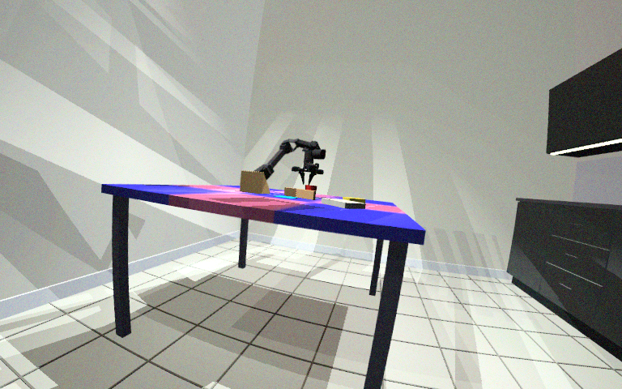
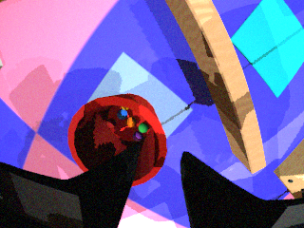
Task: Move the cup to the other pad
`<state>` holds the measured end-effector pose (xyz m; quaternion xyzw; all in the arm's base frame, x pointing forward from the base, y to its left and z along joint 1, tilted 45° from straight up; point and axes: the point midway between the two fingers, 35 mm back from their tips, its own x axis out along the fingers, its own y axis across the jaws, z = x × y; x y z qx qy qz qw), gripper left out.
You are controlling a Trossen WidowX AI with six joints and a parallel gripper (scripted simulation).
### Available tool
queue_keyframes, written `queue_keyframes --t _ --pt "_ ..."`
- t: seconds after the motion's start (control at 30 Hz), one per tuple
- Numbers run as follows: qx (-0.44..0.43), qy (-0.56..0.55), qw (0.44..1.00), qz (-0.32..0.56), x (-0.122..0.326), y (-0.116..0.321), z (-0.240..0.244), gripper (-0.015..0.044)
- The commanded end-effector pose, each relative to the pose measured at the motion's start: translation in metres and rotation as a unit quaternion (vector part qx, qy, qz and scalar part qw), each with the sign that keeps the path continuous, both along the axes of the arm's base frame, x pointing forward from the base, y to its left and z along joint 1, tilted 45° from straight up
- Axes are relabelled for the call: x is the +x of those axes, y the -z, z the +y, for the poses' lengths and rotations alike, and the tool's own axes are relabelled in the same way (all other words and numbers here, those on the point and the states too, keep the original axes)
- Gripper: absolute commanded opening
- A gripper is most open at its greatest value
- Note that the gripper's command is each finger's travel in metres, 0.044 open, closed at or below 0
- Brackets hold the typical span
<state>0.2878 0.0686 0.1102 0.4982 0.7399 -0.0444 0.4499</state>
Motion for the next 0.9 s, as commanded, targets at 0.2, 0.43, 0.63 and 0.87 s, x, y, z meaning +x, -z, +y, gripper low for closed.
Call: queue_keyframes --t 0.2,0.43,0.63,0.87 --pt "0.002 0.003 1.000 0.001 -0.001 0.010 0.012 0.0148" --pt "0.003 0.002 1.000 0.001 -0.003 0.018 0.020 0.0148" --pt "0.004 0.002 1.000 0.001 -0.005 0.025 0.027 0.0148" --pt "0.002 -0.001 1.000 0.002 -0.005 0.026 0.026 0.0062"
